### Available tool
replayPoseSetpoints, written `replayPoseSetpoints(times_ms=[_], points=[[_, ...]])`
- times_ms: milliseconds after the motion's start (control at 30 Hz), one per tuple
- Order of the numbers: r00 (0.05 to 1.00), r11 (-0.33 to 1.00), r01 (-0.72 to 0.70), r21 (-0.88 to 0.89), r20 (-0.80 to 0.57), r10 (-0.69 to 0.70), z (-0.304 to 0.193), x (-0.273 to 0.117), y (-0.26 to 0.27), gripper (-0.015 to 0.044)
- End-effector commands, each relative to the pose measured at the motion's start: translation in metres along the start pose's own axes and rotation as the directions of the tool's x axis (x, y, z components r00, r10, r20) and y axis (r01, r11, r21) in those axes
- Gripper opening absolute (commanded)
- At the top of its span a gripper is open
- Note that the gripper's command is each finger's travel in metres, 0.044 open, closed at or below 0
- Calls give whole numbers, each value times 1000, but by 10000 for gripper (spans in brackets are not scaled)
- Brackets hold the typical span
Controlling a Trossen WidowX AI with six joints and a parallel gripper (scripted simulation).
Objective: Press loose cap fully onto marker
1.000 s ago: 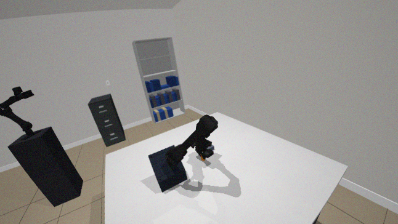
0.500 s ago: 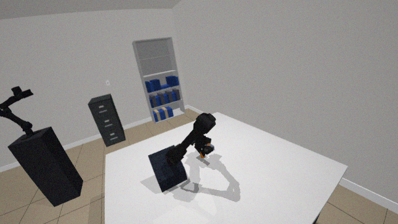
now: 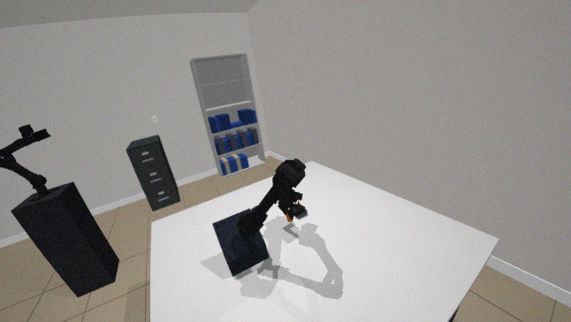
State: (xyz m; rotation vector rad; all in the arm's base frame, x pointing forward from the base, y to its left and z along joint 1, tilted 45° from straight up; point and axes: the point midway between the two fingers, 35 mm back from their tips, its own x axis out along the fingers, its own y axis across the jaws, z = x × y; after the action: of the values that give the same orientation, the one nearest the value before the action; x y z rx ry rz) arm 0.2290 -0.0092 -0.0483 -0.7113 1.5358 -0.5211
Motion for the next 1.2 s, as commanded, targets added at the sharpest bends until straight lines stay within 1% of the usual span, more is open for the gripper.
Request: replayPoseSetpoints(times_ms=[0, 1167], points=[[1000, 1000, -6, 9, 1, 6, 5, -4, 1, 0], [1000, 1000, -14, 17, 4, 14, 73, -34, 32, 0]])
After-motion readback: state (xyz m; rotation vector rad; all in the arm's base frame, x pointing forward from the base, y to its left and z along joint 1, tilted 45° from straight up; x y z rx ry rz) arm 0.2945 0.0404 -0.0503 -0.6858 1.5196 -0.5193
